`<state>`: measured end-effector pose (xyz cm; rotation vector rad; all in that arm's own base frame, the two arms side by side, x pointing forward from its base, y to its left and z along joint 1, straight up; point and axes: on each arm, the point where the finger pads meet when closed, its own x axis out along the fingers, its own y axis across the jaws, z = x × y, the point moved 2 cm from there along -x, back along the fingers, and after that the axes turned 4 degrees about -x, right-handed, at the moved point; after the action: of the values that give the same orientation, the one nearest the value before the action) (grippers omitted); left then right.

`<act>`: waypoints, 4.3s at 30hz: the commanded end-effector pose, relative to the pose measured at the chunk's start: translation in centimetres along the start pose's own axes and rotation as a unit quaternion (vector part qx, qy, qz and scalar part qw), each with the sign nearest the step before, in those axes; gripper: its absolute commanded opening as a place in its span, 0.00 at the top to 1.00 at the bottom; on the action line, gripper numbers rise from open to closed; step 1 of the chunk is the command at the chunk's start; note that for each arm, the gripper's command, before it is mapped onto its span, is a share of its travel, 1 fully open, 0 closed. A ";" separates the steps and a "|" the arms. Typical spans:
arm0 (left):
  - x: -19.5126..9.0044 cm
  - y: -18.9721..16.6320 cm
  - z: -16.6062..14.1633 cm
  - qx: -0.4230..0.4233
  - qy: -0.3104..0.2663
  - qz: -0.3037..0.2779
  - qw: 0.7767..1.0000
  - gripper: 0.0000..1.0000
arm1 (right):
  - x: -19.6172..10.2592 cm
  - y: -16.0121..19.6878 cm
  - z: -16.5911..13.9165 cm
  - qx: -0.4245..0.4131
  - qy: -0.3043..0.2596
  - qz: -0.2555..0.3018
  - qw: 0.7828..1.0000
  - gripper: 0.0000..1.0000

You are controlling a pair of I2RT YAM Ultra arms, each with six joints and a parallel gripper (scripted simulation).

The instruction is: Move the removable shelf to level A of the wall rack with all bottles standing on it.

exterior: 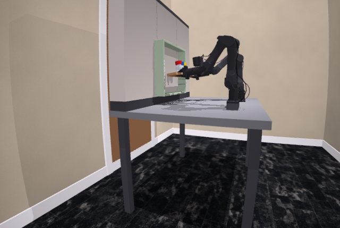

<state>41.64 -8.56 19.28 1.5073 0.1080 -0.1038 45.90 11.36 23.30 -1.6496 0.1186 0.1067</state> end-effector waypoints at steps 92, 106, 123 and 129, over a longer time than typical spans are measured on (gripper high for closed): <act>1.1 -2.0 0.0 -0.004 -0.004 0.068 0.998 1.00 | 0.8 1.9 -0.3 0.007 0.014 -0.070 0.997 1.00; 2.6 -1.7 0.0 -0.004 -0.004 0.068 0.998 1.00 | 2.3 1.6 -0.3 0.007 0.014 -0.070 0.997 1.00; 4.4 -0.5 0.1 -0.004 -0.004 0.068 0.998 1.00 | 4.0 0.4 -0.5 0.007 0.014 -0.070 0.997 1.00; 5.1 -0.5 0.1 -0.004 -0.004 0.068 0.998 1.00 | 4.8 0.3 -0.5 0.007 0.014 -0.070 0.997 1.00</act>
<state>44.79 -8.81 13.65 1.5120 0.1081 -0.1131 48.75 11.03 17.58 -1.6469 0.1253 0.0978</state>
